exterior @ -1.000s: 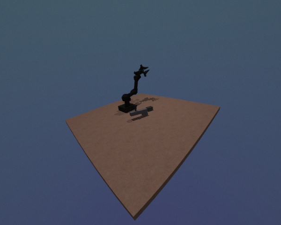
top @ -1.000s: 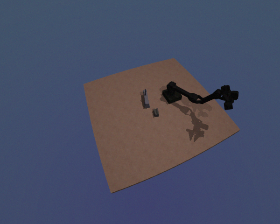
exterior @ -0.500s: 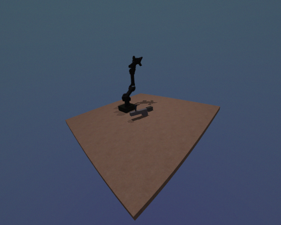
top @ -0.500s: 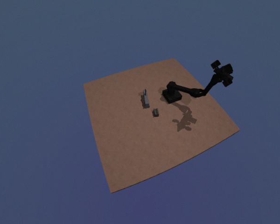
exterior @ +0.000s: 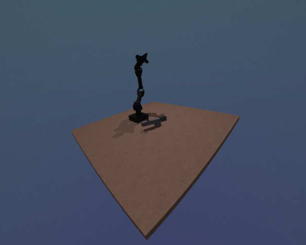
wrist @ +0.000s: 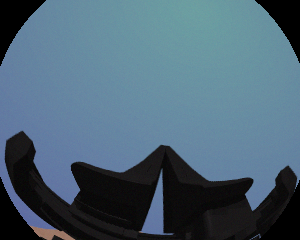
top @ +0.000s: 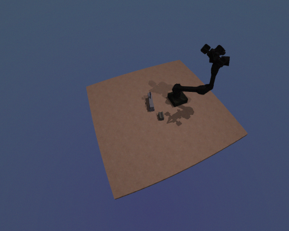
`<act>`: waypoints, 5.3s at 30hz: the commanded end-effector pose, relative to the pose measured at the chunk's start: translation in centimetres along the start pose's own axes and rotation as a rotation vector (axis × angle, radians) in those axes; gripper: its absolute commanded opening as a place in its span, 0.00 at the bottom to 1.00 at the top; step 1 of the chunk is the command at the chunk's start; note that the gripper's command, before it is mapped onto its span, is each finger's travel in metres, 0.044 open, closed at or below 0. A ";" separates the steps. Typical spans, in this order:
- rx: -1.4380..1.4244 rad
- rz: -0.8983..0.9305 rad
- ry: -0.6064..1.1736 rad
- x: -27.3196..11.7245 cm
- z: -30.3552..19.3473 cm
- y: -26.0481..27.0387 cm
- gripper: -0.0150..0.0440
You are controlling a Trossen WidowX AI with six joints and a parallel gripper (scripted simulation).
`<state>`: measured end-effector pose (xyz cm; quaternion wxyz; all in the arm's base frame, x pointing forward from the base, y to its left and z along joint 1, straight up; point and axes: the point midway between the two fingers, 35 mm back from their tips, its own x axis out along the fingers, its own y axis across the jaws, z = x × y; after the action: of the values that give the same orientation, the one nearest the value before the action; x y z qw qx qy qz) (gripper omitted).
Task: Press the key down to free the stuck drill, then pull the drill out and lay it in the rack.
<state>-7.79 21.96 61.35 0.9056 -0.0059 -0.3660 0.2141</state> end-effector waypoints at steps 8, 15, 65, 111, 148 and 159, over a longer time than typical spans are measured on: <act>0.270 -0.314 0.151 3.0 -6.0 -18.1 0.25; 0.406 -0.518 0.300 3.1 -13.4 -27.3 0.25; 0.459 -0.556 2.253 -21.2 -54.7 -28.9 0.25; 0.459 -0.556 2.253 -22.1 -55.5 -28.6 0.25; 0.459 -0.556 2.254 -23.1 -56.1 -28.3 0.25; 0.459 -0.556 2.254 -23.4 -56.3 -28.2 0.25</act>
<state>26.39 -4.67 11.37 0.7341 0.0492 0.6750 -0.0560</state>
